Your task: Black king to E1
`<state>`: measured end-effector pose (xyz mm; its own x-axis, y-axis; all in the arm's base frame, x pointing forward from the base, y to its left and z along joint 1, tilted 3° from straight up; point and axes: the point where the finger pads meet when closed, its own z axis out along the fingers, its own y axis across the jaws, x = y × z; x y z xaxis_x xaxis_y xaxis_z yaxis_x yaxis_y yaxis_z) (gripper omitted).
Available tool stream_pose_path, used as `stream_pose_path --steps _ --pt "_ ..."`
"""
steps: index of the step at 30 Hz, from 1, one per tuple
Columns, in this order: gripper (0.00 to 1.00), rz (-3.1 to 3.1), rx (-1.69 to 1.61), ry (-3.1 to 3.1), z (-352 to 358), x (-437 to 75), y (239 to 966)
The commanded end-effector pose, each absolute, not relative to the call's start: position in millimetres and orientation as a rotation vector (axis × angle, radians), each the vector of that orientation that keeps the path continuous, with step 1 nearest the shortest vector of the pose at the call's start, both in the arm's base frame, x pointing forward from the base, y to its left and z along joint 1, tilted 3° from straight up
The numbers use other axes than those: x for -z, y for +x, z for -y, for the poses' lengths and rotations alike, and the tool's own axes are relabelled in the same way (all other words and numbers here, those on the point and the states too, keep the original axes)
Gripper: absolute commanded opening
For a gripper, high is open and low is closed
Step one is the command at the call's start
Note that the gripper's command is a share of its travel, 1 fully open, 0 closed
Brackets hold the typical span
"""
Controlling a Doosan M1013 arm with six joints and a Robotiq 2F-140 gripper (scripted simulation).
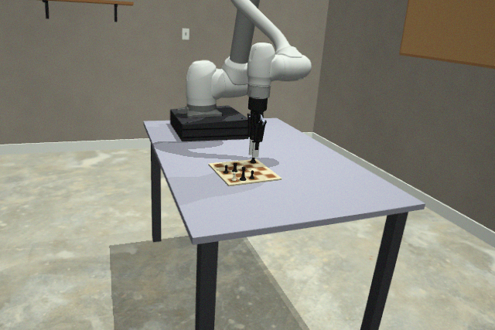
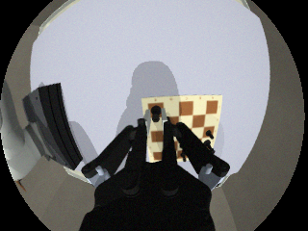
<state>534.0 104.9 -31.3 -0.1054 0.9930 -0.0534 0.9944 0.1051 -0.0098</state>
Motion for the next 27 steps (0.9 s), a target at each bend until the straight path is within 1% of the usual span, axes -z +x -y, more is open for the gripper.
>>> stream_pose_path --steps 1,2,3,18,27 --pt "0.2 -2.31 0.067 2.079 -105 31 534" --pt "0.2 -2.31 0.067 2.079 -105 31 534" --pt "0.25 -2.31 0.067 2.079 -105 31 534" --pt "0.25 -2.31 0.067 2.079 -105 28 534" --pt "0.25 -2.31 0.067 2.079 -107 -6 534"
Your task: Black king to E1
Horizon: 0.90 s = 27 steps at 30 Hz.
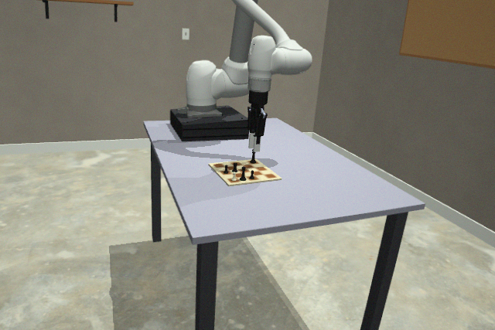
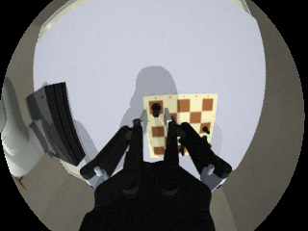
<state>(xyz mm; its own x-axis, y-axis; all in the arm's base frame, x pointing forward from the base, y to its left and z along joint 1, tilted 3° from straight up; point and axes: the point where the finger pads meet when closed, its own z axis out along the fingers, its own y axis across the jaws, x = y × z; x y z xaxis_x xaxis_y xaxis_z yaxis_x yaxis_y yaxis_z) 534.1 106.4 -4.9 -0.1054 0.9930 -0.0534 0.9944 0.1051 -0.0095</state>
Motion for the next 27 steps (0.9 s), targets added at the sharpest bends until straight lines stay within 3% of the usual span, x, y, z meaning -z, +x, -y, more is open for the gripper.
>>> stream_pose_path --steps 1,18,19,27 --pt "0.25 -2.31 0.067 2.079 -107 -11 534" --pt "0.25 -2.31 0.067 2.079 -110 -59 534" --pt "1.0 -2.31 0.067 2.079 -110 -59 534" --pt "1.0 -2.31 0.067 2.079 -110 -59 534"
